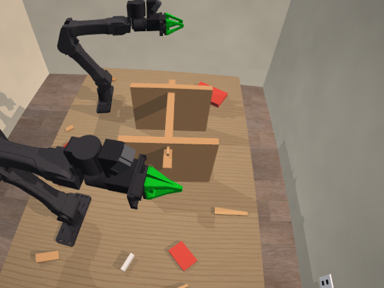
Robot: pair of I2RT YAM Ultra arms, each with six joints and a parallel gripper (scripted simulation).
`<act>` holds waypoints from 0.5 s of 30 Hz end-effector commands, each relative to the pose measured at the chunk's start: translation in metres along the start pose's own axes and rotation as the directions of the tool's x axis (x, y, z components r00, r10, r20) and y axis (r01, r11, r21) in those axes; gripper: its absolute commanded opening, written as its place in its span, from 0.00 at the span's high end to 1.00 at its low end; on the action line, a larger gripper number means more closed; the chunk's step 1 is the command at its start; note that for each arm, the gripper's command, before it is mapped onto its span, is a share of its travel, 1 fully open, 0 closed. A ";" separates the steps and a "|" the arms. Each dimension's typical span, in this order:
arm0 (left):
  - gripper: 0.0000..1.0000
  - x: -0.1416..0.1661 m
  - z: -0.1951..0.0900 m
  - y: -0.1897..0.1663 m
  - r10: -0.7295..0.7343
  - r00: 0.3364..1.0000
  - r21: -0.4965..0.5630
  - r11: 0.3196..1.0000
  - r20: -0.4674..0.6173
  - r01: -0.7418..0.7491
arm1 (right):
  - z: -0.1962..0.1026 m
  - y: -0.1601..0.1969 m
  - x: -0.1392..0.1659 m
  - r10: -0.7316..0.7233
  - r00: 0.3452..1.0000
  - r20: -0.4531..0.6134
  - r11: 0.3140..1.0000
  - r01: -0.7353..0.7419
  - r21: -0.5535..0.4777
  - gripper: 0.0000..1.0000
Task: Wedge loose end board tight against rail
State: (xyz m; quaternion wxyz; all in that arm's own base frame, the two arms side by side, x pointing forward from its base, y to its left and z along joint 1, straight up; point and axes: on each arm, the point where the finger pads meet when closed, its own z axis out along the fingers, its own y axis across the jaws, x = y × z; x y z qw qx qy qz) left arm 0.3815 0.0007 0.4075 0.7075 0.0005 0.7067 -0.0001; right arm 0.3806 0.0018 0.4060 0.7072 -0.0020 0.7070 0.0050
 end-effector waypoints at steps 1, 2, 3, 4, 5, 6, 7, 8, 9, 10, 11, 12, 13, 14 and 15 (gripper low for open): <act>0.58 -0.006 0.000 0.004 -0.005 1.000 -0.014 1.000 0.017 0.005 | 0.000 0.000 -0.020 0.008 0.999 0.047 1.000 -0.008 0.005 1.00; 0.58 -0.005 -0.001 0.002 -0.004 1.000 -0.007 1.000 0.014 0.004 | -0.002 -0.001 -0.021 -0.001 0.999 0.050 1.000 0.000 0.008 1.00; 0.58 -0.005 0.000 0.004 -0.005 1.000 -0.015 1.000 0.014 0.005 | 0.002 0.002 -0.020 -0.005 0.999 0.043 1.000 0.005 0.001 1.00; 0.58 -0.005 0.000 0.004 -0.005 1.000 -0.015 1.000 0.012 0.005 | 0.003 0.001 -0.018 -0.009 0.999 0.039 1.000 0.008 0.004 1.00; 0.58 -0.004 0.000 0.004 -0.005 1.000 -0.015 1.000 0.011 0.005 | -0.001 -0.001 -0.022 -0.009 0.999 0.048 1.000 0.009 0.009 1.00; 0.58 -0.004 0.000 0.004 -0.005 1.000 -0.015 1.000 0.010 0.005 | -0.005 0.000 -0.023 -0.010 0.999 0.051 1.000 0.009 0.010 1.00; 0.58 -0.003 0.000 0.004 -0.005 1.000 -0.015 1.000 0.008 0.005 | -0.007 0.000 -0.026 -0.010 0.998 0.058 1.000 0.010 0.008 1.00; 0.58 -0.003 0.000 0.004 -0.005 1.000 -0.015 1.000 0.007 0.005 | -0.007 0.001 -0.026 -0.010 0.999 0.054 1.000 0.010 0.007 1.00; 0.58 -0.002 0.000 0.004 -0.005 1.000 -0.015 1.000 0.006 0.005 | -0.006 0.002 -0.024 -0.010 0.999 0.052 1.000 0.010 0.005 1.00; 0.58 -0.002 0.000 0.004 -0.005 1.000 -0.015 1.000 0.004 0.005 | -0.006 0.002 -0.026 -0.011 0.998 0.057 1.000 0.010 0.004 1.00; 0.58 -0.001 0.000 0.004 -0.005 1.000 -0.015 1.000 0.003 0.005 | -0.006 0.001 -0.025 -0.011 0.999 0.053 1.000 0.011 0.008 1.00; 0.58 0.000 0.001 0.004 -0.005 1.000 -0.015 1.000 0.002 0.005 | -0.006 -0.001 -0.023 -0.012 0.999 0.047 1.000 0.011 0.014 1.00; 0.58 0.000 0.001 0.004 -0.005 1.000 -0.015 1.000 0.000 0.005 | -0.006 -0.001 -0.024 -0.012 0.999 0.047 1.000 0.011 0.014 1.00; 0.58 0.001 0.001 0.004 -0.005 1.000 -0.015 1.000 -0.001 0.005 | -0.005 -0.001 -0.023 -0.012 0.999 0.046 1.000 0.011 0.014 1.00; 0.58 0.001 0.001 0.004 -0.005 1.000 -0.015 1.000 -0.002 0.005 | -0.005 -0.001 -0.023 -0.012 0.999 0.048 1.000 0.012 0.013 1.00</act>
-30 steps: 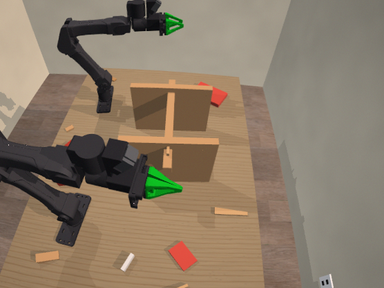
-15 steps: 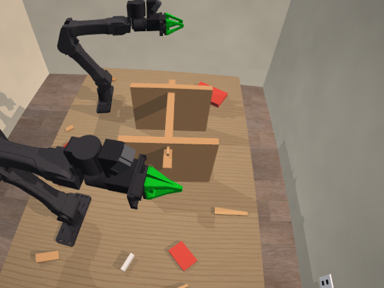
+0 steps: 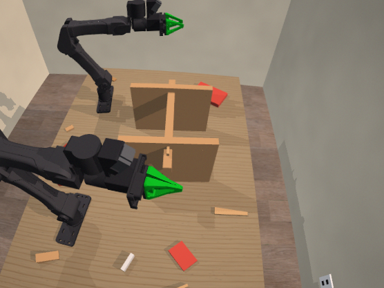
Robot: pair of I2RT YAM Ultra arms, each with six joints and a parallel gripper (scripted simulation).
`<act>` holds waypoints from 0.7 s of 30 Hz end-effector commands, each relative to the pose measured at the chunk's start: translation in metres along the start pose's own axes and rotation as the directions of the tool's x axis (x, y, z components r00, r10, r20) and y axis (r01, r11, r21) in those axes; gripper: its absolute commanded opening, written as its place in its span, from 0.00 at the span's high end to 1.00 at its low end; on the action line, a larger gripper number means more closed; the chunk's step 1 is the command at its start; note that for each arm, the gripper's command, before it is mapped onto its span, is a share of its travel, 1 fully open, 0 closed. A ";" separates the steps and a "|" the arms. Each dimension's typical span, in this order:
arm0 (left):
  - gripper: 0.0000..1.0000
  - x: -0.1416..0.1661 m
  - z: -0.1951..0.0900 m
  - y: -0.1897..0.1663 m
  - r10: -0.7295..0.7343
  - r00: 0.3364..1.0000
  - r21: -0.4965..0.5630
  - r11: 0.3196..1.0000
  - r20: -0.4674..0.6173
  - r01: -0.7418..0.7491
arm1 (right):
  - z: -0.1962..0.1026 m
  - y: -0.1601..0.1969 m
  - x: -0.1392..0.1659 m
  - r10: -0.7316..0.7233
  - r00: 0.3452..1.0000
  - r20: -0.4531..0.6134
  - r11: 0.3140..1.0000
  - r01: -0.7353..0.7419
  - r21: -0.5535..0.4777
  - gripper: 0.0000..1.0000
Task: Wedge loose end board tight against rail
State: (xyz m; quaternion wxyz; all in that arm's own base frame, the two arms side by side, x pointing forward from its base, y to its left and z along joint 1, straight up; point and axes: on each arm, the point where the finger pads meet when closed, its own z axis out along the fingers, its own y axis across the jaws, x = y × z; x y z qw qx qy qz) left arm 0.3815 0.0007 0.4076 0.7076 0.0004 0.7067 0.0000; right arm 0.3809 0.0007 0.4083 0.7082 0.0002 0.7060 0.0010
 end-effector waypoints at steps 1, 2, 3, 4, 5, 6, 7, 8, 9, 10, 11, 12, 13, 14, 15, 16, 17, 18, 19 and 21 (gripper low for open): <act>0.58 0.002 0.001 0.004 -0.005 1.000 -0.015 1.000 -0.004 0.005 | -0.005 0.000 -0.022 -0.009 0.999 0.045 1.000 0.009 0.004 1.00; 0.58 0.002 0.001 0.004 -0.005 1.000 -0.015 1.000 -0.004 0.005 | -0.005 0.000 -0.022 -0.009 0.999 0.045 1.000 0.009 0.004 1.00; 0.58 0.002 0.001 0.004 -0.005 1.000 -0.015 1.000 -0.004 0.005 | -0.005 0.000 -0.022 -0.009 0.999 0.045 1.000 0.009 0.004 1.00; 0.58 -0.002 0.000 0.002 -0.004 1.000 -0.007 1.000 0.006 0.004 | -0.003 0.000 -0.017 -0.006 0.999 0.038 1.000 0.006 0.005 1.00; 0.58 0.003 0.001 0.004 -0.005 1.000 -0.015 1.000 -0.007 0.005 | -0.005 0.001 -0.022 -0.009 0.999 0.047 1.000 0.009 0.003 1.00; 0.58 0.003 0.001 0.004 -0.005 1.000 -0.015 1.000 -0.008 0.005 | -0.005 0.001 -0.021 -0.009 0.999 0.044 1.000 0.009 0.002 1.00; 0.58 0.004 0.001 0.004 -0.005 1.000 -0.015 1.000 -0.009 0.005 | -0.005 0.001 -0.020 -0.009 0.999 0.042 1.000 0.009 0.000 1.00; 0.58 0.004 0.001 0.004 -0.005 1.000 -0.015 1.000 -0.011 0.005 | -0.004 0.002 -0.020 -0.009 0.999 0.042 1.000 0.009 -0.001 1.00; 0.58 0.005 0.001 0.004 -0.005 1.000 -0.015 1.000 -0.012 0.005 | -0.004 0.002 -0.020 -0.009 0.999 0.040 1.000 0.009 -0.001 1.00; 0.58 0.006 0.001 0.004 -0.005 1.000 -0.015 1.000 -0.013 0.005 | -0.004 0.002 -0.019 -0.009 0.999 0.039 1.000 0.009 -0.002 1.00; 0.58 0.006 0.002 0.004 -0.005 1.000 -0.015 1.000 -0.015 0.005 | -0.004 0.003 -0.019 -0.009 0.999 0.039 1.000 0.009 -0.003 1.00; 0.58 0.007 0.002 0.004 -0.005 1.000 -0.015 1.000 -0.016 0.005 | -0.004 0.003 -0.019 -0.009 0.999 0.039 1.000 0.009 -0.004 1.00; 0.58 0.007 0.002 0.004 -0.005 1.000 -0.015 1.000 -0.017 0.005 | -0.004 0.003 -0.019 -0.009 0.999 0.038 1.000 0.009 -0.004 1.00; 0.58 0.008 0.002 0.004 -0.005 1.000 -0.015 1.000 -0.018 0.005 | -0.003 0.003 -0.018 -0.009 0.999 0.036 1.000 0.009 -0.005 1.00; 0.58 0.008 0.002 0.004 -0.005 1.000 -0.015 1.000 -0.019 0.005 | -0.003 0.002 -0.018 -0.009 0.999 0.035 1.000 0.009 -0.001 1.00; 0.58 0.008 0.002 0.004 -0.005 1.000 -0.015 1.000 -0.020 0.005 | -0.003 0.000 -0.017 -0.009 0.999 0.034 1.000 0.009 0.003 1.00; 0.58 0.001 0.001 0.004 -0.005 1.000 -0.015 1.000 -0.006 0.005 | -0.003 0.000 -0.017 -0.009 0.999 0.035 1.000 0.008 0.003 1.00; 0.58 -0.004 0.001 0.004 -0.005 1.000 -0.015 1.000 0.008 0.005 | -0.003 0.000 -0.017 -0.009 0.999 0.034 1.000 0.009 0.003 1.00; 0.58 -0.004 0.001 0.004 -0.005 1.000 -0.015 1.000 0.008 0.005 | -0.003 0.000 -0.017 -0.009 0.999 0.034 1.000 0.009 0.003 1.00; 0.58 -0.005 0.000 0.002 -0.004 1.000 -0.007 1.000 0.013 0.004 | -0.002 0.000 -0.011 -0.006 1.000 0.023 1.000 0.005 0.003 1.00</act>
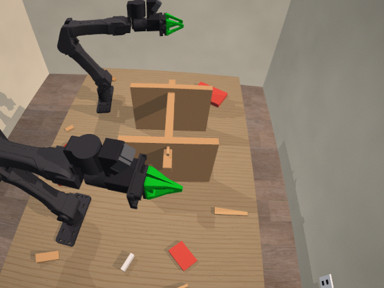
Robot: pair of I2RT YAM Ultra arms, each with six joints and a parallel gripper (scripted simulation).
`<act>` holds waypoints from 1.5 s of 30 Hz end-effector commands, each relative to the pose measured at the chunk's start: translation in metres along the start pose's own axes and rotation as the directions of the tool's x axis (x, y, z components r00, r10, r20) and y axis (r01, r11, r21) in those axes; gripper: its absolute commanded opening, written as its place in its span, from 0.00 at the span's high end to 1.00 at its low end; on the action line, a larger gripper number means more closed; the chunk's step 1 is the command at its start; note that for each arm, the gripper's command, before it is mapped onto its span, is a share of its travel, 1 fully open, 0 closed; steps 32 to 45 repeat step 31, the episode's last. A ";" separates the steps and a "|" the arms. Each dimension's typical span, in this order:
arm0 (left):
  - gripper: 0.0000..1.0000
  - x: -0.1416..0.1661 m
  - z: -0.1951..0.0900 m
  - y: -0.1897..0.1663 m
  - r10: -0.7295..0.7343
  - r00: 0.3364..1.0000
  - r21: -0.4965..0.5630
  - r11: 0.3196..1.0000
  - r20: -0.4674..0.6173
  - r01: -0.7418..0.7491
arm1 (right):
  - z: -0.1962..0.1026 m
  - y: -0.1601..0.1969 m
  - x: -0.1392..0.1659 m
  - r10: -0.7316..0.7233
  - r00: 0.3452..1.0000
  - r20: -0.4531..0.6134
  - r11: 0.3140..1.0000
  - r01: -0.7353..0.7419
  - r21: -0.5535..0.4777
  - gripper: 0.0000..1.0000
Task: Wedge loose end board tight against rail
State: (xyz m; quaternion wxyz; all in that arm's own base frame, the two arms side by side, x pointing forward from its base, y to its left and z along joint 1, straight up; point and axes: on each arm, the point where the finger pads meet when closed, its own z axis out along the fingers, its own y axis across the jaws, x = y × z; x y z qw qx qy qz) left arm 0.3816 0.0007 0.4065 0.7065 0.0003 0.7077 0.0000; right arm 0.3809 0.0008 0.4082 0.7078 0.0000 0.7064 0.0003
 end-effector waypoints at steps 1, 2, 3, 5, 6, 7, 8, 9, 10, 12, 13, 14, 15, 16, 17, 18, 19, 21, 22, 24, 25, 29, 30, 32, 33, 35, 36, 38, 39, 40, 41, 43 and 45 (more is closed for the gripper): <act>0.58 -0.008 0.001 0.004 -0.005 1.000 -0.015 1.000 0.023 0.005 | -0.002 0.000 -0.016 -0.008 0.999 0.033 1.000 0.008 0.003 1.00; 0.58 -0.009 0.001 0.004 -0.005 1.000 -0.015 1.000 0.026 0.005 | -0.002 0.000 -0.016 -0.008 0.999 0.032 1.000 0.008 0.003 1.00; 0.58 -0.010 0.000 0.004 -0.005 1.000 -0.015 1.000 0.027 0.005 | -0.002 -0.001 -0.016 -0.008 0.999 0.031 1.000 0.008 0.003 1.00; 0.58 -0.010 0.000 0.004 -0.005 1.000 -0.015 1.000 0.024 0.005 | -0.001 -0.001 -0.015 -0.008 1.000 0.030 1.000 0.008 0.003 1.00; 0.58 -0.011 0.000 0.004 -0.005 1.000 -0.015 1.000 0.025 0.005 | -0.001 -0.001 -0.013 -0.008 1.000 0.025 1.000 0.008 0.003 1.00; 0.58 -0.011 0.000 0.004 -0.005 1.000 -0.015 1.000 0.027 0.005 | -0.001 -0.001 -0.011 -0.008 1.000 0.021 1.000 0.008 0.003 1.00; 0.58 -0.012 0.000 0.004 -0.005 1.000 -0.015 1.000 0.029 0.005 | 0.000 -0.001 -0.009 -0.008 1.000 0.016 1.000 0.008 0.004 1.00; 0.58 -0.013 0.000 0.004 -0.005 1.000 -0.015 1.000 0.030 0.005 | 0.000 -0.001 -0.007 -0.008 1.000 0.012 1.000 0.008 0.004 1.00; 0.58 -0.013 0.000 0.004 -0.005 0.999 -0.015 1.000 0.032 0.005 | 0.001 -0.001 -0.005 -0.008 1.000 0.008 1.000 0.008 0.004 1.00; 0.58 -0.015 0.000 0.004 -0.005 0.999 -0.015 1.000 0.035 0.005 | 0.002 -0.001 -0.001 -0.008 1.000 0.000 1.000 0.008 0.004 1.00; 0.58 -0.015 0.000 0.004 -0.005 0.999 -0.015 1.000 0.037 0.005 | 0.002 -0.002 0.001 -0.008 1.000 -0.005 1.000 0.008 0.004 1.00; 0.58 -0.015 0.000 0.004 -0.005 0.999 -0.015 1.000 0.037 0.005 | 0.002 -0.002 0.001 -0.008 1.000 -0.005 1.000 0.008 0.004 1.00; 0.58 -0.015 0.000 0.004 -0.005 0.999 -0.015 1.000 0.037 0.005 | 0.002 -0.002 0.001 -0.008 1.000 -0.005 1.000 0.008 0.004 1.00; 0.58 -0.015 0.000 0.004 -0.005 0.999 -0.015 1.000 0.037 0.005 | 0.002 -0.002 0.001 -0.008 1.000 -0.005 1.000 0.008 0.004 1.00; 0.58 -0.009 -0.001 0.002 -0.004 1.000 -0.007 1.000 0.022 0.004 | 0.000 -0.001 -0.003 -0.005 1.000 0.006 1.000 0.005 0.002 1.00; 0.58 -0.009 -0.001 0.002 -0.004 1.000 -0.007 1.000 0.022 0.004 | 0.000 -0.001 -0.003 -0.005 1.000 0.006 1.000 0.005 0.002 1.00; 0.58 -0.009 -0.001 0.002 -0.004 1.000 -0.007 1.000 0.022 0.004 | 0.000 -0.001 -0.003 -0.005 1.000 0.006 1.000 0.005 0.002 1.00; 0.58 -0.009 -0.001 0.002 -0.004 1.000 -0.007 1.000 0.022 0.004 | 0.000 -0.001 -0.003 -0.005 1.000 0.006 1.000 0.005 0.002 1.00; 0.58 -0.009 -0.001 0.002 -0.004 1.000 -0.007 1.000 0.022 0.004 | 0.000 -0.001 -0.003 -0.005 1.000 0.006 1.000 0.005 0.002 1.00; 0.58 -0.009 -0.001 0.002 -0.004 1.000 -0.007 1.000 0.022 0.004 | 0.000 -0.001 -0.003 -0.005 1.000 0.006 1.000 0.005 0.002 1.00; 0.58 -0.009 -0.001 0.002 -0.004 1.000 -0.007 1.000 0.022 0.004 | 0.000 -0.001 -0.003 -0.005 1.000 0.006 1.000 0.005 0.002 1.00; 0.58 -0.009 -0.001 0.002 -0.004 1.000 -0.007 1.000 0.022 0.004 | 0.000 -0.001 -0.003 -0.005 1.000 0.006 1.000 0.005 0.002 1.00; 0.58 -0.009 -0.001 0.002 -0.004 1.000 -0.007 1.000 0.022 0.004 | 0.000 -0.001 -0.003 -0.005 1.000 0.006 1.000 0.005 0.002 1.00; 0.58 -0.009 -0.001 0.002 -0.004 1.000 -0.007 1.000 0.022 0.004 | 0.000 -0.001 -0.003 -0.005 1.000 0.006 1.000 0.005 0.002 1.00; 0.58 -0.009 -0.001 0.002 -0.004 1.000 -0.007 1.000 0.022 0.004 | 0.000 -0.001 -0.003 -0.005 1.000 0.006 1.000 0.005 0.002 1.00; 0.58 -0.009 -0.001 0.002 -0.004 1.000 -0.007 1.000 0.022 0.004 | 0.000 -0.001 -0.003 -0.005 1.000 0.006 1.000 0.005 0.002 1.00; 0.58 -0.009 -0.001 0.002 -0.004 1.000 -0.007 1.000 0.022 0.004 | 0.000 -0.001 -0.003 -0.005 1.000 0.006 1.000 0.005 0.002 1.00; 0.58 -0.009 -0.001 0.002 -0.004 1.000 -0.007 1.000 0.022 0.004 | 0.000 -0.001 -0.003 -0.005 1.000 0.006 1.000 0.005 0.002 1.00; 0.58 -0.009 -0.001 0.002 -0.004 1.000 -0.007 1.000 0.022 0.004 | 0.000 -0.001 -0.003 -0.005 1.000 0.006 1.000 0.005 0.002 1.00; 0.58 -0.009 -0.001 0.002 -0.004 1.000 -0.007 1.000 0.022 0.004 | 0.000 -0.001 -0.003 -0.005 1.000 0.006 1.000 0.005 0.002 1.00; 0.58 -0.009 -0.001 0.002 -0.004 1.000 -0.007 1.000 0.022 0.004 | 0.000 -0.001 -0.003 -0.005 1.000 0.006 1.000 0.005 0.002 1.00; 0.58 -0.009 -0.001 0.002 -0.004 1.000 -0.007 1.000 0.022 0.004 | 0.000 -0.001 -0.003 -0.005 1.000 0.006 1.000 0.005 0.002 1.00; 0.58 -0.009 -0.001 0.002 -0.004 1.000 -0.007 1.000 0.022 0.004 | 0.000 -0.001 -0.003 -0.005 1.000 0.006 1.000 0.005 0.002 1.00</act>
